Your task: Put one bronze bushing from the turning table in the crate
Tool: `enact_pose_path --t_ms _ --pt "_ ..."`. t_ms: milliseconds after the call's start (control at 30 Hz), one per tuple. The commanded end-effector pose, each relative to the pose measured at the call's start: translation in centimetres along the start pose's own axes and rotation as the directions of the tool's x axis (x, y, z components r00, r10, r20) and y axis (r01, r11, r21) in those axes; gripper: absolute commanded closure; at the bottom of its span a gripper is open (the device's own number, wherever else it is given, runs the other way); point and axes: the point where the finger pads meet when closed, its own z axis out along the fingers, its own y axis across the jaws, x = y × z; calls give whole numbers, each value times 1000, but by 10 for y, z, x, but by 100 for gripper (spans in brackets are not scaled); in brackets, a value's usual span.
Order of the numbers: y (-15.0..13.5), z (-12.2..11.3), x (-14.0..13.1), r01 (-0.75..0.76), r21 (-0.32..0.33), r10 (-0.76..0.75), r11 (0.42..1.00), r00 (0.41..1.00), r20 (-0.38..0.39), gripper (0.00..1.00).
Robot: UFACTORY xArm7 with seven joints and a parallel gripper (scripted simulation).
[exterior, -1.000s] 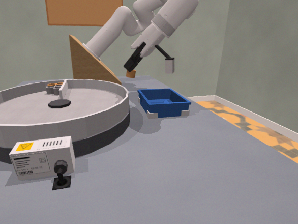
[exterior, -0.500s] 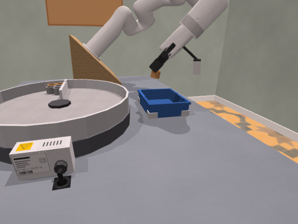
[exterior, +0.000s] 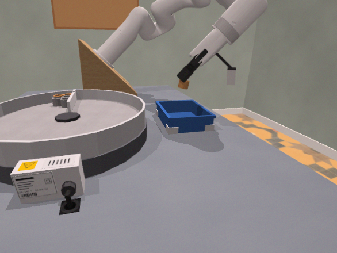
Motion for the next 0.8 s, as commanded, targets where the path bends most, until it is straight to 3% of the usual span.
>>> enact_pose_path --t_ms 0,400,767 --pt "1 -3 0 -2 -3 2 1000 1000 -3 100" --pt "1 1 2 -2 -3 2 1000 1000 -3 100" --pt "1 40 37 -2 -3 2 1000 1000 -3 100"
